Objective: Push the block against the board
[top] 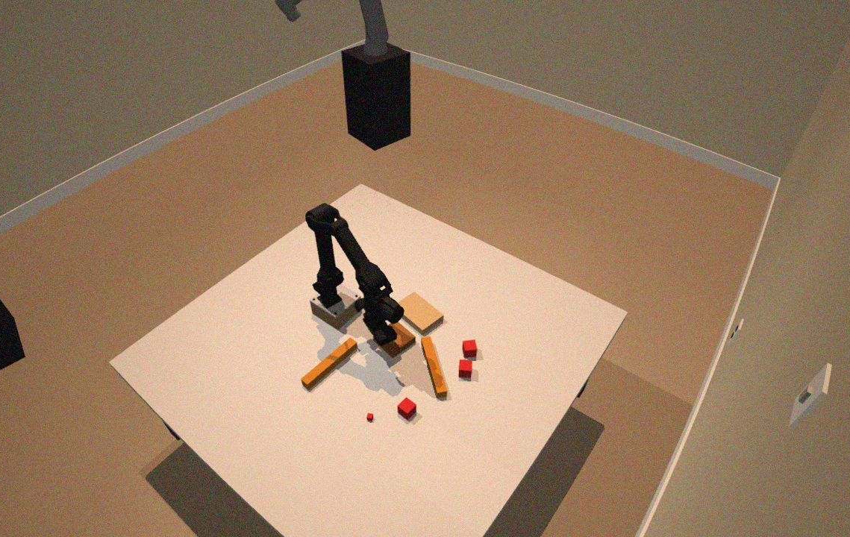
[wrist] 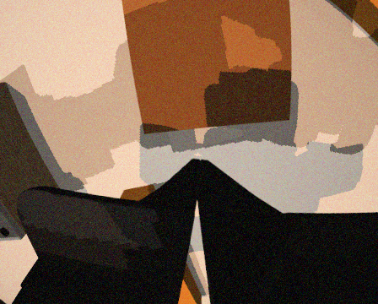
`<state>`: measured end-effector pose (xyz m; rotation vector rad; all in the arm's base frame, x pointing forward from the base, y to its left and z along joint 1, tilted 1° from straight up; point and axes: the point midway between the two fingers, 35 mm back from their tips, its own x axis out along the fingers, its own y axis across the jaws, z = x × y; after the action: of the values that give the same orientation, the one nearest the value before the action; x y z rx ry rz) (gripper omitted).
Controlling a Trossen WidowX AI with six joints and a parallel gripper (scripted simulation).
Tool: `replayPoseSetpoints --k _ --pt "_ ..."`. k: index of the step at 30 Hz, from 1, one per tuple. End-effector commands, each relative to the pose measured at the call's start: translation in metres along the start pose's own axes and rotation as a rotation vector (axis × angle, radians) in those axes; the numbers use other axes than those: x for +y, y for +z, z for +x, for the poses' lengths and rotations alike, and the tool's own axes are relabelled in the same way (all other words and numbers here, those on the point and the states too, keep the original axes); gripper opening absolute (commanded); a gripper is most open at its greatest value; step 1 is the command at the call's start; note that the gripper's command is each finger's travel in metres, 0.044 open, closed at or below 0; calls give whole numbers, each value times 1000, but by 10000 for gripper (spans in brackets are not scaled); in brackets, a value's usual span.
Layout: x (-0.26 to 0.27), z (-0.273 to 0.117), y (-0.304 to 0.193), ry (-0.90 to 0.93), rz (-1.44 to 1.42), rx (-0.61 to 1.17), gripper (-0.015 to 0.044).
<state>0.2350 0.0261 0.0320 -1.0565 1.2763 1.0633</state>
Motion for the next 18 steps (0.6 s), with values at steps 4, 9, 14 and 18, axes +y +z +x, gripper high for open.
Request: replayPoseSetpoints --k 4,9,14,18 --pt "-18 2 -13 -5 -224 -2 0" --pt "-19 2 -13 -5 -229 -2 0" --pt "-20 30 -13 -5 -229 -2 0" --pt "-18 57 -13 -4 -229 -2 0"
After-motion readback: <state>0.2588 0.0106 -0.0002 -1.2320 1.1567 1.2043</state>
